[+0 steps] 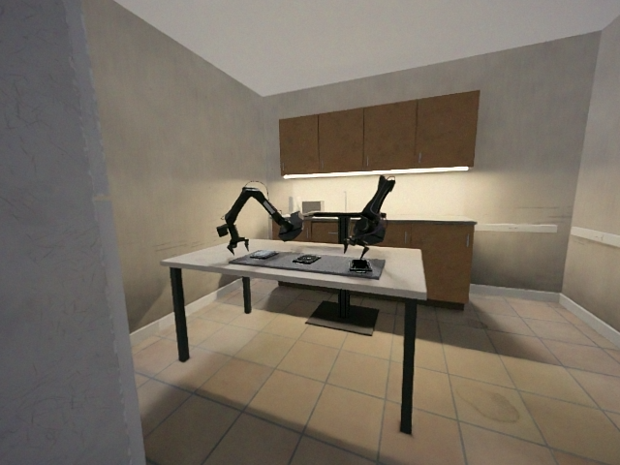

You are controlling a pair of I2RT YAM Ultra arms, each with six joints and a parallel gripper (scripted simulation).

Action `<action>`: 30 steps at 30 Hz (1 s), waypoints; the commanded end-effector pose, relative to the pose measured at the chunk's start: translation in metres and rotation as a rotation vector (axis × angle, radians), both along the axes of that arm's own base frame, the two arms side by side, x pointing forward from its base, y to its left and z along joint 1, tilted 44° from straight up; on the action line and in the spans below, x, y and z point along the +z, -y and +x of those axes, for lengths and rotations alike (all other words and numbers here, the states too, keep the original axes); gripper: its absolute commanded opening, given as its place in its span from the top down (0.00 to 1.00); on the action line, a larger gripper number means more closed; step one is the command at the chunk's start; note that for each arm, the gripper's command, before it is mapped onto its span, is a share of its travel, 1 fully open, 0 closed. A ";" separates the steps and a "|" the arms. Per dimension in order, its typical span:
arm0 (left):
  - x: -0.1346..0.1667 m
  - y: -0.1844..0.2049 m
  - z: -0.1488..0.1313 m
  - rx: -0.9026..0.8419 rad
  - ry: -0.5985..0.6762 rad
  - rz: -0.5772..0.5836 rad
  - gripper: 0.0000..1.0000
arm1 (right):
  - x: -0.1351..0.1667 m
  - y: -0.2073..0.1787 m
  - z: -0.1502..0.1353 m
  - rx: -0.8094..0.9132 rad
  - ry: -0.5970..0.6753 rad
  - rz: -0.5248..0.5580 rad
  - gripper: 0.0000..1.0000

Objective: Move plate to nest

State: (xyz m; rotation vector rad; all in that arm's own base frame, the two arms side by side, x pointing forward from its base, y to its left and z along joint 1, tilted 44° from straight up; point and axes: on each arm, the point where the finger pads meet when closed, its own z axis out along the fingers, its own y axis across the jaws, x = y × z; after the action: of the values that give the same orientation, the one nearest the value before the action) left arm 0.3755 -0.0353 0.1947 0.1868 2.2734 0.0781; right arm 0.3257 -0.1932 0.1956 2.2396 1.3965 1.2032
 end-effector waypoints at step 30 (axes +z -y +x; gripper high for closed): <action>-0.019 -0.041 -0.007 0.438 -0.076 -0.003 0.00 | 0.104 -0.103 0.110 0.530 0.432 -1.257 0.00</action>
State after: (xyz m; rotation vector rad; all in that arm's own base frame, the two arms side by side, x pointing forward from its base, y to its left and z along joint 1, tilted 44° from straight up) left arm 0.3703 -0.0042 0.1864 -0.3038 2.3418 0.2455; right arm 0.4286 -0.0910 0.2839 0.9138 1.8954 0.6671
